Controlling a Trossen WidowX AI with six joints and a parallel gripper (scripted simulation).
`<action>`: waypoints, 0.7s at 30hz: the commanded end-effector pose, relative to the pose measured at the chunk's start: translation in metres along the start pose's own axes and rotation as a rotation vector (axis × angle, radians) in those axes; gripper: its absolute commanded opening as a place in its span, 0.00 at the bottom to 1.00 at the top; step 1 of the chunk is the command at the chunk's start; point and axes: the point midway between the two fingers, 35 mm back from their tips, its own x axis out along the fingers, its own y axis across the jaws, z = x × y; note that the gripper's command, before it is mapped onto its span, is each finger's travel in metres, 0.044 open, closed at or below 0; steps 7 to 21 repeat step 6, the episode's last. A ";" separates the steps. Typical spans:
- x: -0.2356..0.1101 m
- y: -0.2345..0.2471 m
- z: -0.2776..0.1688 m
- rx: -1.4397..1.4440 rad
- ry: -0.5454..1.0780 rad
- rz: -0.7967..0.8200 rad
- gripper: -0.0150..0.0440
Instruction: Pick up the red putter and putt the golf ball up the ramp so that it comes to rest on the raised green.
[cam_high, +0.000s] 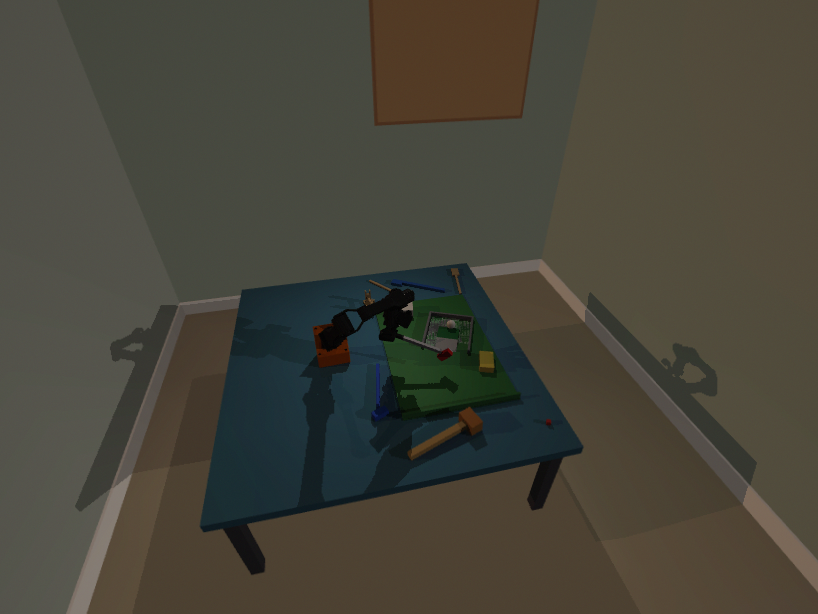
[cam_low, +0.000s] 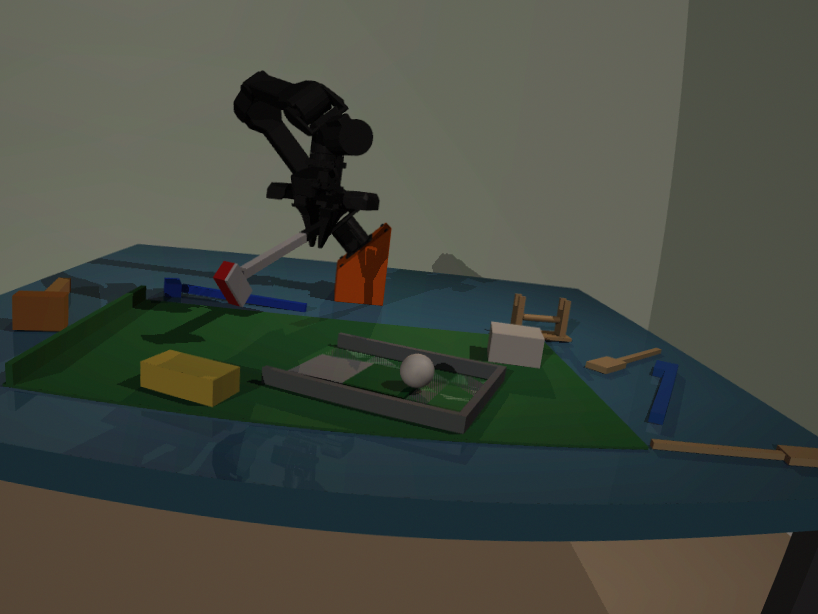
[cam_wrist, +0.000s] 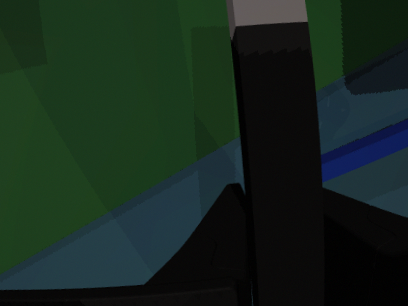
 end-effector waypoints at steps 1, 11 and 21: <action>0.000 0.000 0.000 -0.003 -0.001 0.000 0.25; 0.000 0.000 0.000 -0.003 -0.001 0.000 0.25; 0.000 0.000 0.000 -0.003 -0.001 0.000 0.25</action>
